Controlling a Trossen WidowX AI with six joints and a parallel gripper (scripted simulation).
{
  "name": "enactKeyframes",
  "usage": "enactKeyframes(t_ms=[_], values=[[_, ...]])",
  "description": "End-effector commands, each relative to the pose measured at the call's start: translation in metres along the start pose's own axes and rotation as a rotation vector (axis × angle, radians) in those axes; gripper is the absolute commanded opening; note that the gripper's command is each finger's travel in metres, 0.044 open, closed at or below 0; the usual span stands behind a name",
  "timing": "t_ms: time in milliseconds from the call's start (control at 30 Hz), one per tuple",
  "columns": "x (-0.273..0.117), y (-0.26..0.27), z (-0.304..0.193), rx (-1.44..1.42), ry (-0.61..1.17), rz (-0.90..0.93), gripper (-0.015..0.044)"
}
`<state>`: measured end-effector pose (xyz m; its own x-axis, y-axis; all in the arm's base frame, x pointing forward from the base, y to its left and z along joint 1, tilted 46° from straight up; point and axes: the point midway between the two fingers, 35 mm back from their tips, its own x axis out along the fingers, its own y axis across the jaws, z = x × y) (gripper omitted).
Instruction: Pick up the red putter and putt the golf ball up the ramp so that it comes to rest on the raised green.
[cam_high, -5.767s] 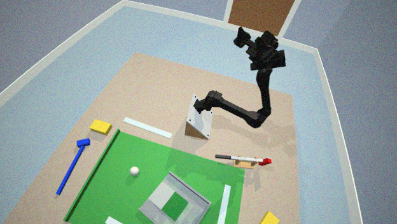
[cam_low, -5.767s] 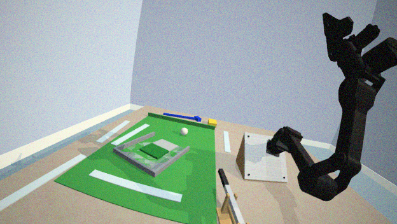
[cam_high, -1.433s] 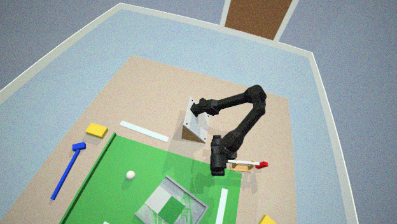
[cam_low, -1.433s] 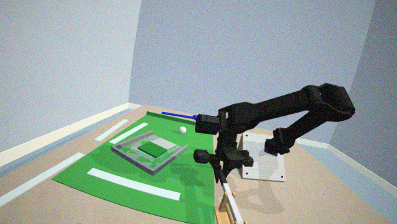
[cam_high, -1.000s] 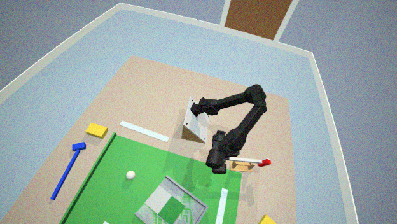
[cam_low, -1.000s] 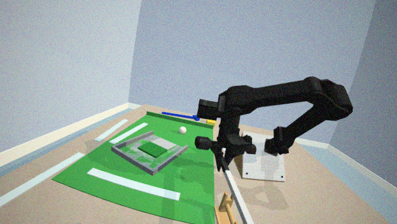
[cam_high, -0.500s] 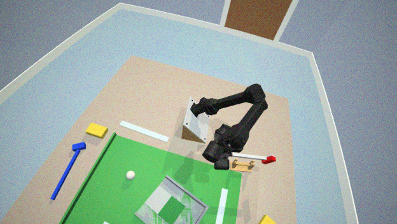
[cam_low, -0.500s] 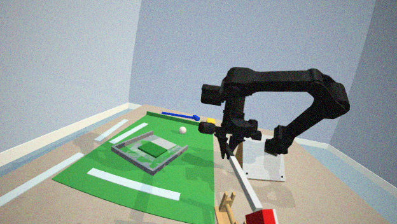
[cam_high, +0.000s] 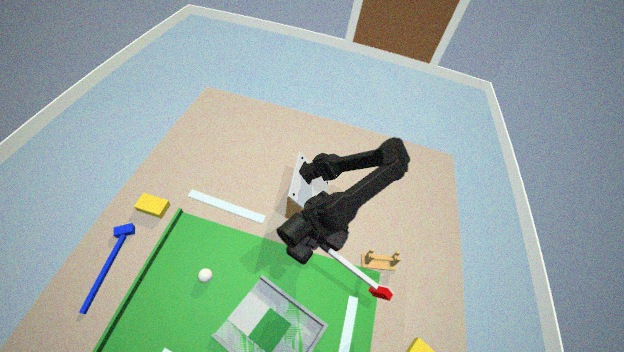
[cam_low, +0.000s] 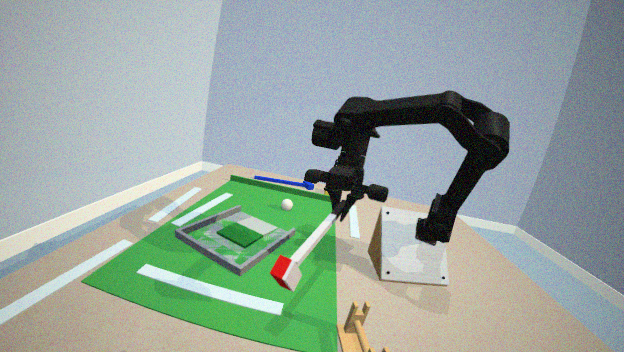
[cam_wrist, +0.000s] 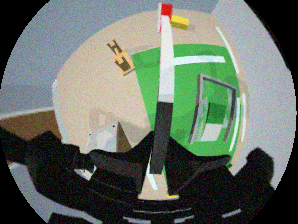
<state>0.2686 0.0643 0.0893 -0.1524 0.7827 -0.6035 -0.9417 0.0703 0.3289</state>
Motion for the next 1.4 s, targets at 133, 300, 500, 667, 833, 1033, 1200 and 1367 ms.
enactKeyframes(t_ms=[133,300,500,667,833,1033,1200,1367], values=[[-0.018,-0.029,-0.062,0.362,0.046,-0.048,0.0000],[-0.028,-0.039,-0.099,0.581,0.062,-0.073,0.0000],[-0.038,-0.046,-0.144,0.834,0.074,-0.100,0.0000],[-0.045,-0.046,-0.181,1.042,0.080,-0.118,0.0000],[-0.049,-0.043,-0.219,1.250,0.083,-0.133,0.0000],[-0.051,-0.035,-0.264,1.498,0.080,-0.143,0.0000],[-0.051,-0.032,-0.275,1.559,0.078,-0.144,0.0000],[-0.050,-0.032,-0.275,1.559,0.078,-0.144,0.0000]])
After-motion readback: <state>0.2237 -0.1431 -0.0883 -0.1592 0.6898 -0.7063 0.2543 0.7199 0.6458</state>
